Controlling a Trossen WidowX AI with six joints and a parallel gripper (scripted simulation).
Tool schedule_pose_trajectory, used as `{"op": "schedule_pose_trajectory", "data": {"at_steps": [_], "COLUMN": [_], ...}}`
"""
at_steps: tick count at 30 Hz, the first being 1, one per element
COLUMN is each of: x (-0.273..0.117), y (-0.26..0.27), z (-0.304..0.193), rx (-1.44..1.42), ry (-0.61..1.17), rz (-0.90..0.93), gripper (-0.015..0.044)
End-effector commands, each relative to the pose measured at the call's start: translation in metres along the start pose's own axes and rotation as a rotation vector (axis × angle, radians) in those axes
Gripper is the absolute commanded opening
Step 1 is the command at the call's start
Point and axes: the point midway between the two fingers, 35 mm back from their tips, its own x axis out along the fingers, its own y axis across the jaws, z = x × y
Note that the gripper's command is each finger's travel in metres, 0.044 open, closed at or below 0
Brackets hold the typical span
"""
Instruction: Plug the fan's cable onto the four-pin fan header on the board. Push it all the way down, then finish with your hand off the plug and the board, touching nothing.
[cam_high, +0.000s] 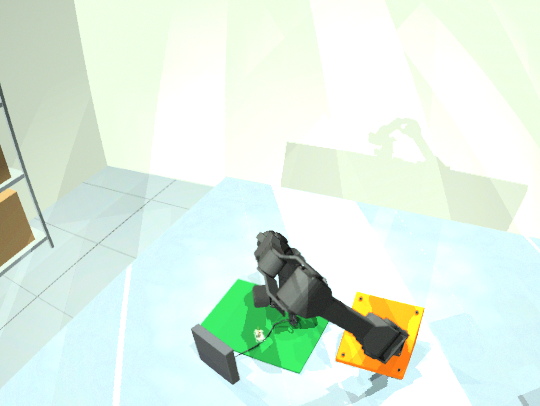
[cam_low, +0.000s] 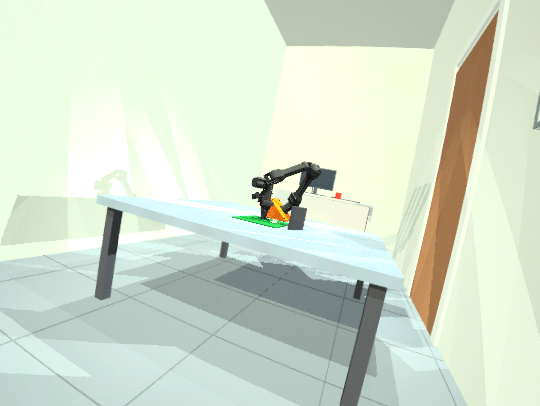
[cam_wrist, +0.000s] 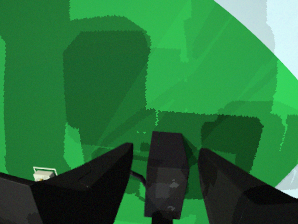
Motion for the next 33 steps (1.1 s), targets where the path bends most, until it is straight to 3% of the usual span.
{"op": "schedule_pose_trajectory", "data": {"at_steps": [1,4,7,13,18,24,33], "x": [0.000,0.000,0.000,-0.050,-0.049,-0.048,-0.047], "y": [0.000,0.000,0.000,0.000,0.010,0.089,0.091], "z": [0.000,0.000,0.000,0.001,-0.002,-0.049,-0.051], "rx": [0.000,0.000,0.000,0.006,-0.006,-0.103,-0.106], "ry": [0.000,0.000,0.000,0.002,0.000,0.004,0.005], "rz": [0.001,0.001,0.001,0.000,-0.001,0.004,0.004], "gripper": [0.0099,0.0020,0.0000,0.0000,0.0000,0.0000,0.0000]}}
